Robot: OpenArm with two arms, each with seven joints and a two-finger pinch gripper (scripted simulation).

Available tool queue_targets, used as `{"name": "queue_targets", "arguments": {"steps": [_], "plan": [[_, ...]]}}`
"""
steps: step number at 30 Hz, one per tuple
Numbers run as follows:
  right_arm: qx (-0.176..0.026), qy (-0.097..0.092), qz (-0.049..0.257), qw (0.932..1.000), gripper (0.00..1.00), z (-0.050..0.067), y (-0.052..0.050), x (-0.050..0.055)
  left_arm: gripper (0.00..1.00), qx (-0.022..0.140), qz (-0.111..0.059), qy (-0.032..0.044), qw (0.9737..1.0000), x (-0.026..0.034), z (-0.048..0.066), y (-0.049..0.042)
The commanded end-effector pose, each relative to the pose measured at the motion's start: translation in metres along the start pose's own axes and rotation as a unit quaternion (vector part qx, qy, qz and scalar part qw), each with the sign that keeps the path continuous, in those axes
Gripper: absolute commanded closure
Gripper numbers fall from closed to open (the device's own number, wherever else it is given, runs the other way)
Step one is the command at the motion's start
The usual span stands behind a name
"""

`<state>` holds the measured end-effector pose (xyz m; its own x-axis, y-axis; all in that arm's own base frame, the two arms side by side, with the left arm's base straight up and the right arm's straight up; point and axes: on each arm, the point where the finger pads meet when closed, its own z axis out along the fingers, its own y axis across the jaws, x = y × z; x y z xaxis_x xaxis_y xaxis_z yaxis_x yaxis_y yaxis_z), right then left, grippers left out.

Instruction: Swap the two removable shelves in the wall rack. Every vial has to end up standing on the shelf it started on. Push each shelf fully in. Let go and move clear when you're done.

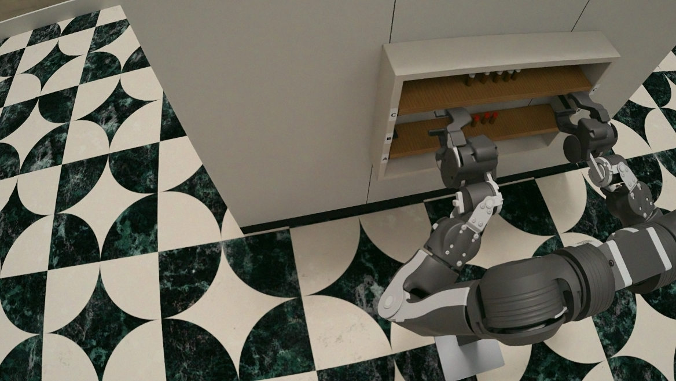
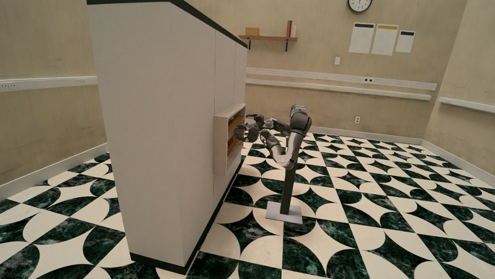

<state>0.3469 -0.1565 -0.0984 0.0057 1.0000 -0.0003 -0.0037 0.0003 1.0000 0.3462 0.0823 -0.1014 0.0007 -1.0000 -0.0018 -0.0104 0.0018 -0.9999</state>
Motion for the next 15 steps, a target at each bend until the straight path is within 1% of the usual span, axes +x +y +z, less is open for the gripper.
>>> {"name": "queue_targets", "arguments": {"steps": [1,11,13,15], "plan": [[0.002,0.003,0.0,1.0,0.67,0.002,-0.001,0.001,0.67,0.005,-0.001,0.0004,1.0,-0.0005,0.002,-0.0025],[0.002,0.003,0.0,1.0,0.67,0.014,-0.001,0.001,0.67,0.005,-0.001,0.0004,1.0,-0.0005,0.015,-0.0026],[0.002,0.003,0.0,1.0,0.67,0.014,-0.001,0.001,0.67,0.005,-0.001,0.0004,1.0,-0.0005,0.015,-0.0026],[0.002,0.003,0.0,1.0,0.67,0.017,-0.001,0.001,0.67,0.005,-0.001,0.0004,1.0,-0.0005,0.018,-0.0027]]}}
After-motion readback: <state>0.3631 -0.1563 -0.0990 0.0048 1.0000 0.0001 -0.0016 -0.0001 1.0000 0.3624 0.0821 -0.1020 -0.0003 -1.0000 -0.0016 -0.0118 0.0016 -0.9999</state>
